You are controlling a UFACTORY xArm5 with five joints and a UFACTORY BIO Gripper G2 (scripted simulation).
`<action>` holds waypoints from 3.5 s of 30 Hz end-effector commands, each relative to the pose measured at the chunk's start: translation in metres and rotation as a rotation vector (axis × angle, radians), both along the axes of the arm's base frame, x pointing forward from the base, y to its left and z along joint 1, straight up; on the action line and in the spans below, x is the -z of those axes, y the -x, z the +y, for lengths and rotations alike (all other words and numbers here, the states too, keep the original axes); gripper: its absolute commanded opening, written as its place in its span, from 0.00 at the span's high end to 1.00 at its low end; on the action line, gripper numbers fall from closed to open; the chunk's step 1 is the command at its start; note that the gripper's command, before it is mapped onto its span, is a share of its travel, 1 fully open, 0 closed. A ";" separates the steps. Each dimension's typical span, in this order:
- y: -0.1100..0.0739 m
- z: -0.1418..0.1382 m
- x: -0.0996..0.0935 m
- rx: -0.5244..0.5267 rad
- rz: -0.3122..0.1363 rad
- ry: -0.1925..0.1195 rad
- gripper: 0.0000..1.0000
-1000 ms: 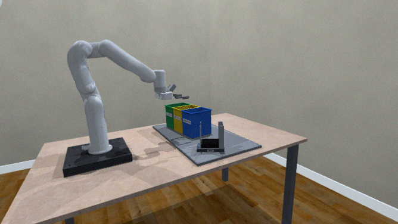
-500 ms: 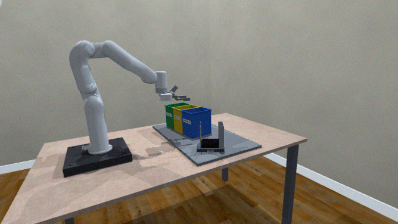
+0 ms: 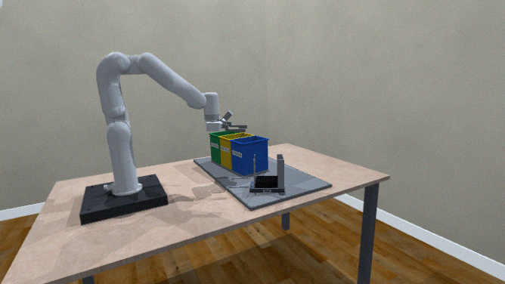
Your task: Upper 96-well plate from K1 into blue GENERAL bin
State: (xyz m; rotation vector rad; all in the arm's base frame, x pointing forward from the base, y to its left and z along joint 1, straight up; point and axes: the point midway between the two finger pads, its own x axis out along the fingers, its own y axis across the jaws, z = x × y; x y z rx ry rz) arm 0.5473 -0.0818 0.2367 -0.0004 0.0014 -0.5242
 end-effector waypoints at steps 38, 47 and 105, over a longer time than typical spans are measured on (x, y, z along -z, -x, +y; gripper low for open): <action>-0.034 -0.163 0.034 0.009 -0.002 -0.002 0.63; -0.034 -0.163 0.034 0.009 -0.002 -0.002 0.63; -0.033 -0.163 0.112 0.009 -0.002 -0.002 0.63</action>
